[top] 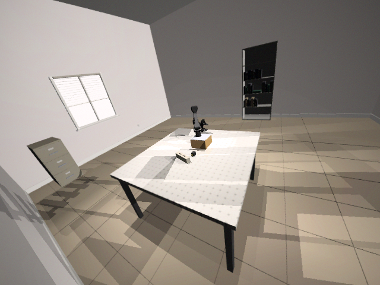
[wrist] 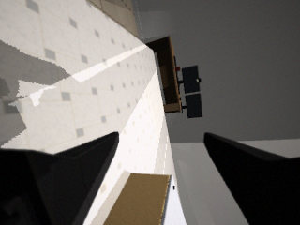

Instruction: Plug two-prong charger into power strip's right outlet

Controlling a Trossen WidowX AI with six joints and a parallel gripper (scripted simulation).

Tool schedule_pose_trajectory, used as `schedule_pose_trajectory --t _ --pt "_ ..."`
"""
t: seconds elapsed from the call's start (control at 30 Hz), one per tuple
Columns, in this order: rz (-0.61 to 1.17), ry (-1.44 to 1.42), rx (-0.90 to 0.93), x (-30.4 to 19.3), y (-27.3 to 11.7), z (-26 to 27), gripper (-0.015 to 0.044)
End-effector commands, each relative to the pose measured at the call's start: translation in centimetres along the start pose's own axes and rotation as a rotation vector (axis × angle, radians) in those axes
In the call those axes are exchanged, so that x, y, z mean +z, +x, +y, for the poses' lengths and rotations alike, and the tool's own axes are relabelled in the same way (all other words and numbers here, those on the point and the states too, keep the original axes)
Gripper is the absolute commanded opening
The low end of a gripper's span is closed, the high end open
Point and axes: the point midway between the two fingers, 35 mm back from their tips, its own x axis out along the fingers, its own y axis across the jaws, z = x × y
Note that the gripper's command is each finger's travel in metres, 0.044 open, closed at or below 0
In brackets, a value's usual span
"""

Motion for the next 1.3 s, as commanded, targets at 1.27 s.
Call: schedule_pose_trajectory --t 1.27 --pt "-0.264 -0.203 0.194 -4.5 -8.9 2.9 0.044"
